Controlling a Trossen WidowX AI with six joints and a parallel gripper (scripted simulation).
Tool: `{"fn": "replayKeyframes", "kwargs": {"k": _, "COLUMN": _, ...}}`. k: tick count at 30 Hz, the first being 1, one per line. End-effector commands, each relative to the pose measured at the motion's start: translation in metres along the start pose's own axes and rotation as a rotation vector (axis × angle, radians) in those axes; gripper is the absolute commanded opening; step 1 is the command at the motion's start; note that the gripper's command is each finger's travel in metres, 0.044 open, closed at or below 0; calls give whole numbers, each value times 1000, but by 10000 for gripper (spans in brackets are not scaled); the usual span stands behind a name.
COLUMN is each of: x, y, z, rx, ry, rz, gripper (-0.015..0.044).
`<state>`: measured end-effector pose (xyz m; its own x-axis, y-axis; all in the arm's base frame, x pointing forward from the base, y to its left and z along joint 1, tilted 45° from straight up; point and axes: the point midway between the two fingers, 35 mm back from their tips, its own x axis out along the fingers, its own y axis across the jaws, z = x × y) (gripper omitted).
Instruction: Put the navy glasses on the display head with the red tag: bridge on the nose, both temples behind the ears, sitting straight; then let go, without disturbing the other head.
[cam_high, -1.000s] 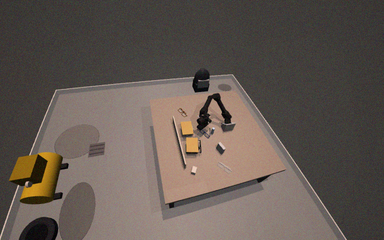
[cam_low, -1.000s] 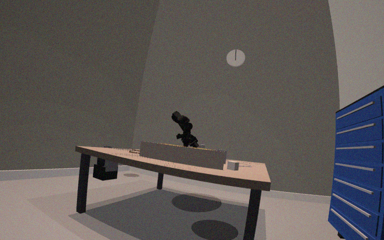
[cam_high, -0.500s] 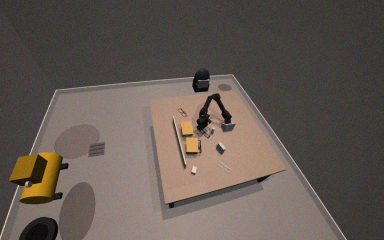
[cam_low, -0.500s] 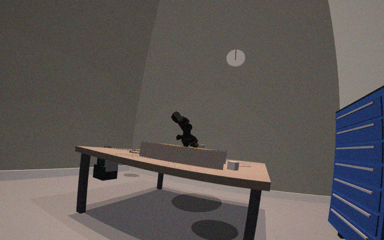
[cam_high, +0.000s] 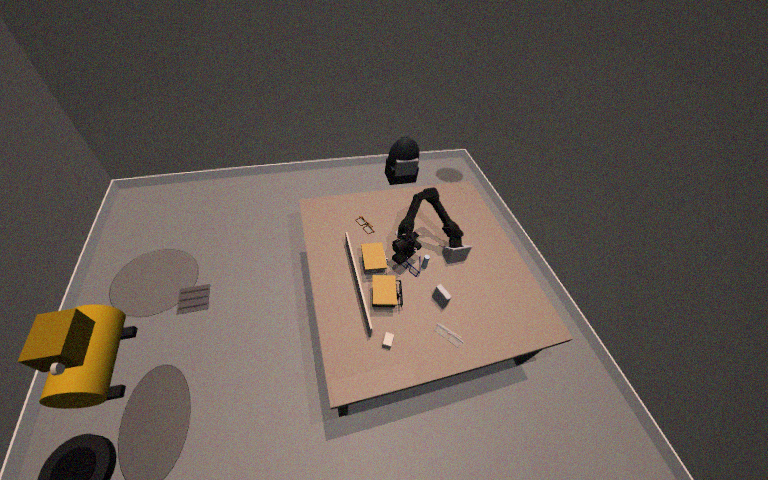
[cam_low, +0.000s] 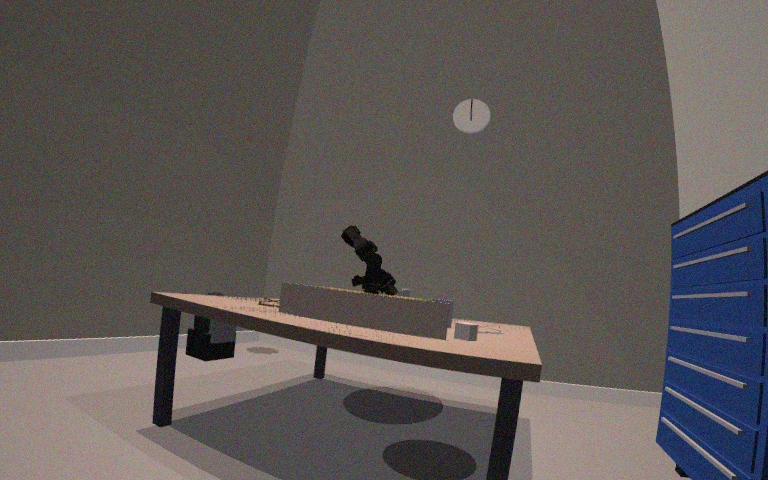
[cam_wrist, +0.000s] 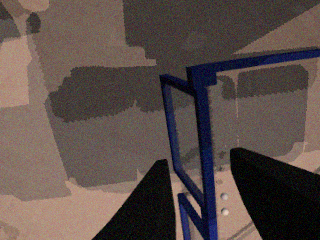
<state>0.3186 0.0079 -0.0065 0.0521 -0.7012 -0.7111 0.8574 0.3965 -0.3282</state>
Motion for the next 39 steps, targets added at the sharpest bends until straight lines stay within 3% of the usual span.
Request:
{"fn": "replayKeyframes", "kwargs": {"k": 1, "x": 8, "y": 0, "z": 0, "rx": -6, "ry": -4, "rz": -3, "gripper": 120}}
{"fn": "replayKeyframes", "kwargs": {"k": 26, "x": 28, "y": -4, "z": 0, "rx": -6, "ry": -6, "rz": -5, "gripper": 120}}
{"fn": "replayKeyframes", "kwargs": {"k": 39, "x": 27, "y": -3, "z": 0, "rx": -1, "ry": -2, "rz": -4, "gripper": 33}}
